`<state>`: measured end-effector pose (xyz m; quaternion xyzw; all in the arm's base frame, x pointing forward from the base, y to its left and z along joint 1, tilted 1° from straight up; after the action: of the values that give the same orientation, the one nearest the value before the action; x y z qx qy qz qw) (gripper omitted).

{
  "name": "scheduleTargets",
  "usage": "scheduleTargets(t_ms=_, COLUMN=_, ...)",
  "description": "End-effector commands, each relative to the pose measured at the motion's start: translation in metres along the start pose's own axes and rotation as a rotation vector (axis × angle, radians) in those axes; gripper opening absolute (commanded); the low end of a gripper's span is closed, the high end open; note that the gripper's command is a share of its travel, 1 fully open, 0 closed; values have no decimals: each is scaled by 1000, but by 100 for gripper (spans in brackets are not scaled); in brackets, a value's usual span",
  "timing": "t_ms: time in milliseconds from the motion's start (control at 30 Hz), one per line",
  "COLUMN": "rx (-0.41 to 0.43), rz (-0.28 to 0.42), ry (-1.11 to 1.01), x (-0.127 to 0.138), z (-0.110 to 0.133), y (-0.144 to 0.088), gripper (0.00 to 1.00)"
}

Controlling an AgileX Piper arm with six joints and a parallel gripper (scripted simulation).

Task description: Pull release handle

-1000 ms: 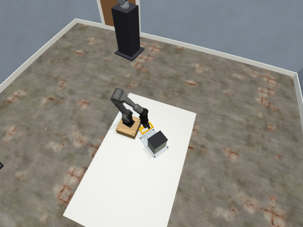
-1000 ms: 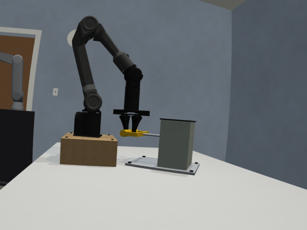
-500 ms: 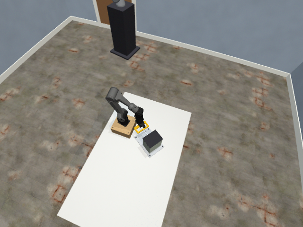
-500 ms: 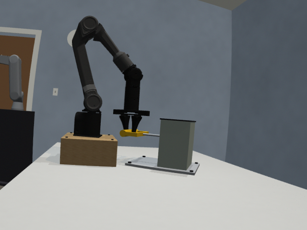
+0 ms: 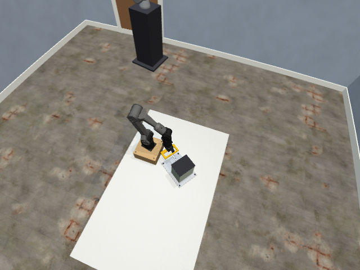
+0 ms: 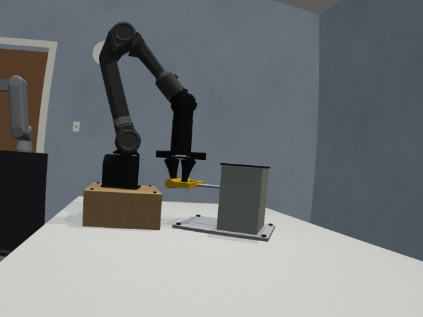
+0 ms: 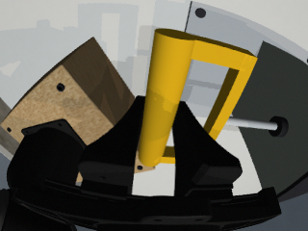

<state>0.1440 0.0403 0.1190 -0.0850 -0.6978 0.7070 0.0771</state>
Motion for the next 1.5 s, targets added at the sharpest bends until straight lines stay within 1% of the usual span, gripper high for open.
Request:
scheduleTargets(t_ms=0, rx=0, rz=-20, ry=2, x=5, z=0, y=0, gripper=0)
scheduleTargets(t_ms=267, rx=-1, rz=-20, ry=3, x=5, z=0, y=0, gripper=0)
scheduleTargets(t_ms=400, rx=-1, rz=-20, ry=4, x=11, z=-1, y=0, gripper=0)
scheduleTargets(t_ms=1467, rx=0, rz=-20, ry=2, x=11, z=-1, y=0, gripper=0)
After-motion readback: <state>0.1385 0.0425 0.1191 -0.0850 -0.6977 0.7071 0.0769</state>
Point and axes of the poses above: the point where the finger pads meet when closed, its own y axis out along the fingers, its own x axis across the jaws, z = x × y, the point moved 10 cm from there along -y, back along the fingers, and after that the axes turned 9 degrees about -y, right-handed, at the moved point
